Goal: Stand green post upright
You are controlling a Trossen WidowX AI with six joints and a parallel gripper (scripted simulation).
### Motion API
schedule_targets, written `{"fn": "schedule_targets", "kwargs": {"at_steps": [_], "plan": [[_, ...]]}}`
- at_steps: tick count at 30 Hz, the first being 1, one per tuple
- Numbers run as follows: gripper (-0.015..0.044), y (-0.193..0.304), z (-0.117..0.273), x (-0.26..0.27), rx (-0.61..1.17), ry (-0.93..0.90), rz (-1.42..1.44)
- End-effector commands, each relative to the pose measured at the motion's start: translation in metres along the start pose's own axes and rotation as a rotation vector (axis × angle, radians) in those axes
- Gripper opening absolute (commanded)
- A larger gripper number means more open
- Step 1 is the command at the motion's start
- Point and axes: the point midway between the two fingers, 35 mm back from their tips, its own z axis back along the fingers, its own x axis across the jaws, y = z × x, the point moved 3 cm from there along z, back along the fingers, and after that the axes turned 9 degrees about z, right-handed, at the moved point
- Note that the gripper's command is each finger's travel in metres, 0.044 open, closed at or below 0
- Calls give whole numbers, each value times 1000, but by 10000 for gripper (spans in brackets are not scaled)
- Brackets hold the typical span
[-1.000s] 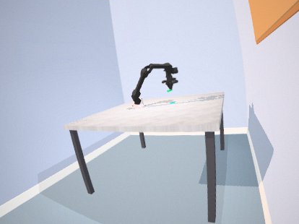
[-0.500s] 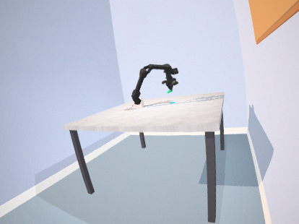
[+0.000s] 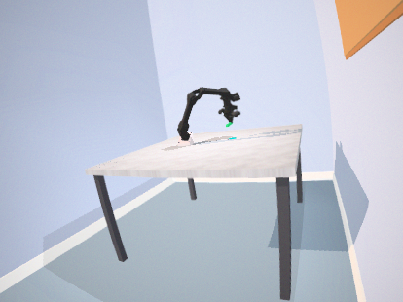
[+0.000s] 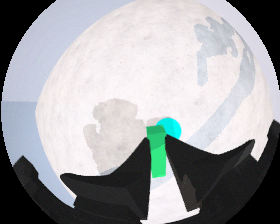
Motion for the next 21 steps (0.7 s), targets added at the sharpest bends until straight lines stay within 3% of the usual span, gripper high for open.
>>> {"fn": "schedule_targets", "kwargs": {"at_steps": [1, 21], "plan": [[23, 3, -1, 0, -31, -11, 0], [23, 6, -8, -2, -177, -41, -8]]}}
